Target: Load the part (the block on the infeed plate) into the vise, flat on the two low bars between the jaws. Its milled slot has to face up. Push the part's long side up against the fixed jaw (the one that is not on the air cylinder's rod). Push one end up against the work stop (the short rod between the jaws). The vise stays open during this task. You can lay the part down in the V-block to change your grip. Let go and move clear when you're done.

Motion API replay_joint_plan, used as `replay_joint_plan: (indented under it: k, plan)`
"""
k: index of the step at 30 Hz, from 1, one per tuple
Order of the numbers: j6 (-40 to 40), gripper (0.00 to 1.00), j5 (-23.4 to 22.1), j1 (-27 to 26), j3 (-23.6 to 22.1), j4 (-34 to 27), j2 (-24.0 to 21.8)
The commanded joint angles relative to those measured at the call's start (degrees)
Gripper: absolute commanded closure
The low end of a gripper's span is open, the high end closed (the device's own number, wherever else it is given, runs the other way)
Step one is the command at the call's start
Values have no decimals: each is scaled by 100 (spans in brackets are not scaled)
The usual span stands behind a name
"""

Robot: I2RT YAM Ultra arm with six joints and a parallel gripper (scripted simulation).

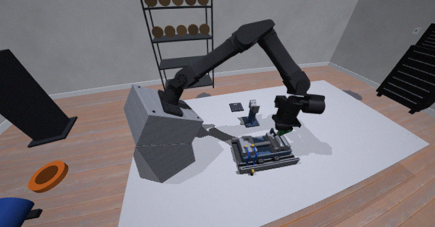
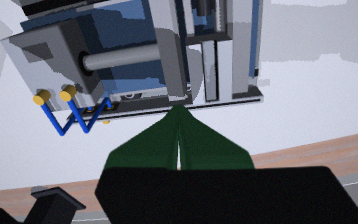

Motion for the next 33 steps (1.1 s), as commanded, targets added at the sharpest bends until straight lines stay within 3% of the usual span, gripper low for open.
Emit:
replay_joint_plan:
  k: [1, 6, 9, 11, 23, 25, 33]
  plan:
    - [983, 100, -82, -190, 295, -143, 103]
    - [1890, 100, -95, -226, 490, -239, 220]
    - [2009, 100, -87, -225, 526, -266, 238]
    - [2644, 100, -109, -258, 639, -310, 310]
    - [4784, 100, -145, -345, 1084, -530, 578]
    - [4784, 100, -145, -345, 1084, -530, 578]
    - [6430, 100, -174, -413, 1419, -694, 780]
